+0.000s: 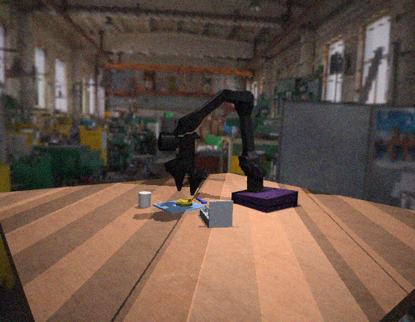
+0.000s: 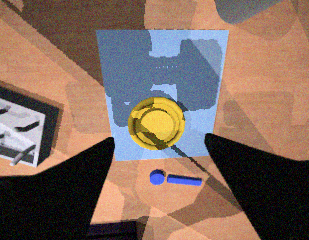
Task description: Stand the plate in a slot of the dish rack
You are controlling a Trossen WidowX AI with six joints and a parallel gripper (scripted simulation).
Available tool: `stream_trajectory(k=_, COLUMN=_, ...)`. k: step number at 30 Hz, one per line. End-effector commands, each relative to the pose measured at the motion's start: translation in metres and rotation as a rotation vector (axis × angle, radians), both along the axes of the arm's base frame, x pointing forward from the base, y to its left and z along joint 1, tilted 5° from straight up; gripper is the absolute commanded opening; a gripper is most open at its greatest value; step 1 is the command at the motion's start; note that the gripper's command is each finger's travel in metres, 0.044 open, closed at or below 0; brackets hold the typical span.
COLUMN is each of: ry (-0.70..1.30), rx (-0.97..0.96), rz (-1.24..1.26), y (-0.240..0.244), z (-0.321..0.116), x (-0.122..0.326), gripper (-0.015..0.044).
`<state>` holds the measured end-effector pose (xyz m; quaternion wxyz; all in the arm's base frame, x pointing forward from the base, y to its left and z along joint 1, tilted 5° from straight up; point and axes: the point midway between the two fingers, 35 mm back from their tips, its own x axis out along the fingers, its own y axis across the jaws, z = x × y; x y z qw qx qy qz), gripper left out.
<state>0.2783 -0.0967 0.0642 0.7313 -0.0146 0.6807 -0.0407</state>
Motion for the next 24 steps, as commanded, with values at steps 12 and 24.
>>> stream_trajectory(k=12, ry=0.000, rx=0.003, rz=0.006, y=-0.002, z=-0.024, x=0.002, gripper=0.0400)
stream_trajectory(k=24, ry=0.000, rx=0.003, rz=0.006, y=-0.003, z=-0.042, x=0.003, gripper=0.0400)
